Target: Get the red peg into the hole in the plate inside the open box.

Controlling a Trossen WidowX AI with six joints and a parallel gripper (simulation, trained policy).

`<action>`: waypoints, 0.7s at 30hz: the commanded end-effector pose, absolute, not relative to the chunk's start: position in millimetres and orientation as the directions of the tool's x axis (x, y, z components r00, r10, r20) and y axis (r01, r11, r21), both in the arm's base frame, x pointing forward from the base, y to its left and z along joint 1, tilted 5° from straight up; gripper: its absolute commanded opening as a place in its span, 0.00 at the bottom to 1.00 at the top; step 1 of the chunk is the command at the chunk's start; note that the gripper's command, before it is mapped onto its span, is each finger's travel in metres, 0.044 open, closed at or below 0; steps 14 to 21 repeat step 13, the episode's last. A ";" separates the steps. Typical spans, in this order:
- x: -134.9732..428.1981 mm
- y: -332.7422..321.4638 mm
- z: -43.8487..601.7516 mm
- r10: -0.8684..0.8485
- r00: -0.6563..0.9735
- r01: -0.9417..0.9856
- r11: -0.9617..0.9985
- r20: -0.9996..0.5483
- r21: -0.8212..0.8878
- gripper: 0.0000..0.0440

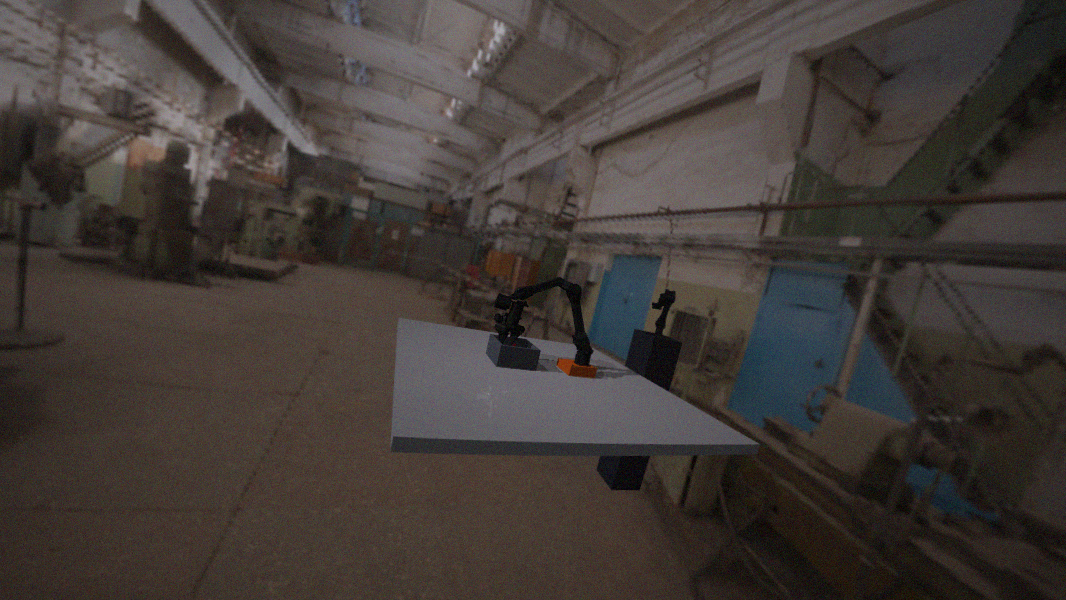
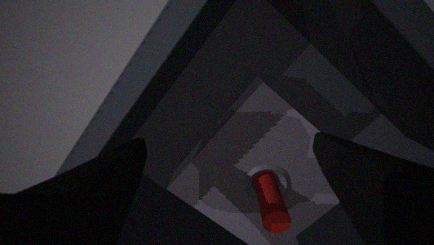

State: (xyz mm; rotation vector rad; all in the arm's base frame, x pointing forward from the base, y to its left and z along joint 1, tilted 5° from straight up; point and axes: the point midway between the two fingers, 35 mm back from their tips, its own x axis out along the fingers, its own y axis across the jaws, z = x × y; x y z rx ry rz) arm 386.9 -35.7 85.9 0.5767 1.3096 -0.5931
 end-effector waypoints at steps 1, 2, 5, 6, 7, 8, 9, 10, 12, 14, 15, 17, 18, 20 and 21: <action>402.2 -30.9 96.1 -0.033 0.177 0.671 0.735 -0.984 0.096 1.00; 404.9 -29.1 98.8 -0.025 0.181 0.667 0.737 -0.983 0.104 1.00; 413.3 -24.1 107.1 -0.002 0.193 0.657 0.743 -0.981 0.128 1.00; 416.1 -22.3 109.9 0.006 0.199 0.653 0.745 -0.980 0.137 1.00; 418.9 -20.4 112.6 0.013 0.204 0.649 0.747 -0.979 0.145 1.00; 421.7 -18.4 115.4 0.020 0.210 0.644 0.749 -0.977 0.154 1.00; 424.4 -16.4 118.1 0.026 0.217 0.639 0.752 -0.976 0.162 1.00; 427.1 -14.3 120.8 0.032 0.224 0.634 0.754 -0.974 0.171 1.00; 432.7 -10.0 126.4 0.046 0.238 0.624 0.758 -0.970 0.189 1.00; 435.3 -7.8 129.1 0.052 0.245 0.619 0.760 -0.968 0.198 1.00; 435.3 -7.8 129.1 0.052 0.245 0.619 0.760 -0.968 0.198 1.00; 435.3 -7.8 129.1 0.052 0.245 0.619 0.760 -0.968 0.198 1.00; 435.3 -7.8 129.1 0.052 0.245 0.619 0.760 -0.968 0.198 1.00; 435.3 -7.8 129.1 0.052 0.245 0.619 0.760 -0.968 0.198 1.00; 435.3 -7.8 129.1 0.052 0.245 0.619 0.760 -0.968 0.198 1.00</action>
